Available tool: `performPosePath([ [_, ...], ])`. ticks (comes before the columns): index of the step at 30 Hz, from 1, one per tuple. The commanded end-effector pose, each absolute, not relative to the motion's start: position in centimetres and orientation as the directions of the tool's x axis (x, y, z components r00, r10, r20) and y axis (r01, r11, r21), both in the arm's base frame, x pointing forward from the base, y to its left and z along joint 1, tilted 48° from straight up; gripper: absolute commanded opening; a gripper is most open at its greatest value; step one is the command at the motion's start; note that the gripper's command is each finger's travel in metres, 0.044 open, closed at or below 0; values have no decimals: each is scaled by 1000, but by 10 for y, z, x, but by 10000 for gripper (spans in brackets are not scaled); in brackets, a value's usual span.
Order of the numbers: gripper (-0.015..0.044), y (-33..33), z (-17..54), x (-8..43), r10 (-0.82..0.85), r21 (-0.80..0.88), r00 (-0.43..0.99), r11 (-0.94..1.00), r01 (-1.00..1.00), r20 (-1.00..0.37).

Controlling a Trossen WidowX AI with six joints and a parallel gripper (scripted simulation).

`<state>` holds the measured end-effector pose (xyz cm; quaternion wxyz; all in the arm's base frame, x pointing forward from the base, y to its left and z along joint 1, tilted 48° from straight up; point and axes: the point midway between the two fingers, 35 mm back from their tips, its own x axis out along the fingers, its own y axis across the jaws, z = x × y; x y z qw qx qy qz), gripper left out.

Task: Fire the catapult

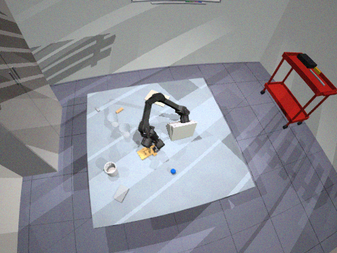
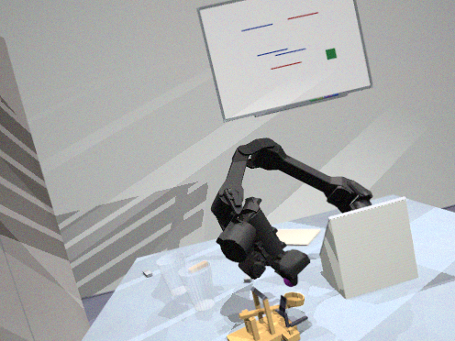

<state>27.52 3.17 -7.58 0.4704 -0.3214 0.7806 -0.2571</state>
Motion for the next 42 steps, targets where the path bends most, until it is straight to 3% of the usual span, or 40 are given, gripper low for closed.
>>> performPosePath([
  [1, 0, 24, -84, 274, -740, -703, -359, 664, -255, -569],
  [23, 0, 17, -92, 275, -737, -702, -356, 667, -247, -575],
  [33, 262, 19, -90, 276, -737, -701, -355, 668, -249, -575],
  [39, 420, 91, -26, 276, -743, -679, -324, 668, -304, -586],
  [42, 440, 100, -17, 275, -744, -676, -321, 667, -312, -586],
])
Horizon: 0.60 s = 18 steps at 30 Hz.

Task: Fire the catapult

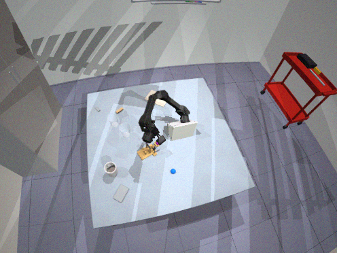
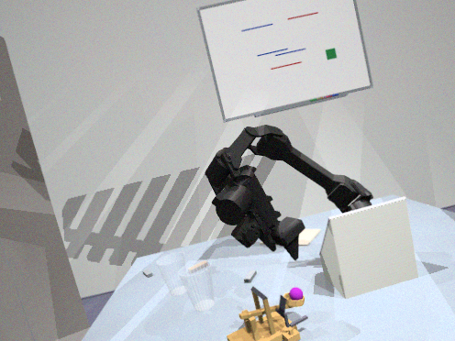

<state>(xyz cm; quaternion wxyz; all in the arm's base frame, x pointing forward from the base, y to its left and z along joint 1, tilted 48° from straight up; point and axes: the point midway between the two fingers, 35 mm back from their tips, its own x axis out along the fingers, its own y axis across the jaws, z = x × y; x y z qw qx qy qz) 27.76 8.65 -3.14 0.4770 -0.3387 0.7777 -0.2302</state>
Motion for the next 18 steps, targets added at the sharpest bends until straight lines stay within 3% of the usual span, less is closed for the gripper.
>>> performPosePath([
  [1, 440, 87, -32, 279, -745, -679, -312, 667, -308, -590],
  [18, 440, 138, -71, 409, -546, -546, 122, 741, -392, -829],
])
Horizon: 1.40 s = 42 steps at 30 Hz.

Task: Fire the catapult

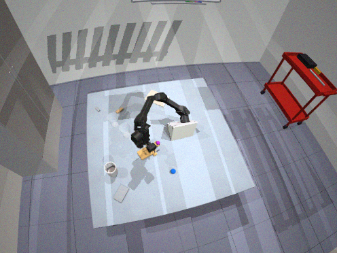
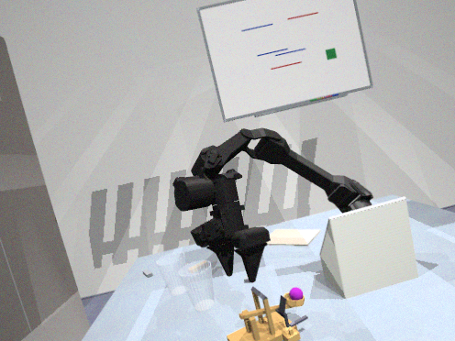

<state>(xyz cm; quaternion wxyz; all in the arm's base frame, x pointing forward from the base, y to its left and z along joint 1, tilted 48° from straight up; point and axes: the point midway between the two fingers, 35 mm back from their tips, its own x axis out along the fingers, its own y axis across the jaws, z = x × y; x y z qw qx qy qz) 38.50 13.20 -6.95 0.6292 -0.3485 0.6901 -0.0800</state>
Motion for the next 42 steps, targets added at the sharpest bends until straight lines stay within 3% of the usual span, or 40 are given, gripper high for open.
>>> performPosePath([
  [1, 440, 140, -71, 417, -532, -545, 152, 739, -396, -833],
  [10, 440, 161, -58, 479, -421, -583, 419, 694, -423, -805],
  [19, 440, 179, -23, 536, -329, -677, 658, 630, -381, -677],
  [39, 440, 180, -19, 540, -324, -685, 674, 625, -374, -664],
  [42, 361, 180, -19, 540, -324, -685, 674, 625, -374, -664],
])
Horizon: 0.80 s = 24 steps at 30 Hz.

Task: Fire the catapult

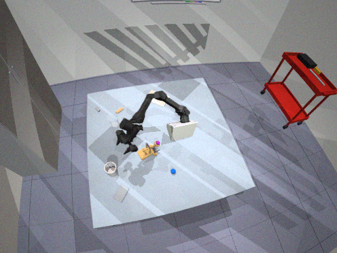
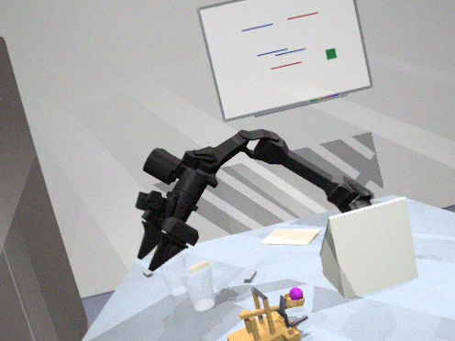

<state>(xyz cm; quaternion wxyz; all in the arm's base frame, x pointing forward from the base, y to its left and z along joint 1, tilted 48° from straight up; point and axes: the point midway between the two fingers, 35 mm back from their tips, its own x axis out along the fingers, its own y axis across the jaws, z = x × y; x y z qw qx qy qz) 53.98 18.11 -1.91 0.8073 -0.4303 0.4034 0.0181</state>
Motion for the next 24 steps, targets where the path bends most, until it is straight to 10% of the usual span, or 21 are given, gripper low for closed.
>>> performPosePath([
  [1, 335, 180, -19, 540, -324, -685, 674, 625, -374, -664],
  [14, 0, 180, -19, 540, -324, -685, 674, 625, -374, -664],
  [24, 0, 180, -23, 536, -330, -688, 665, 614, -387, -669],
])
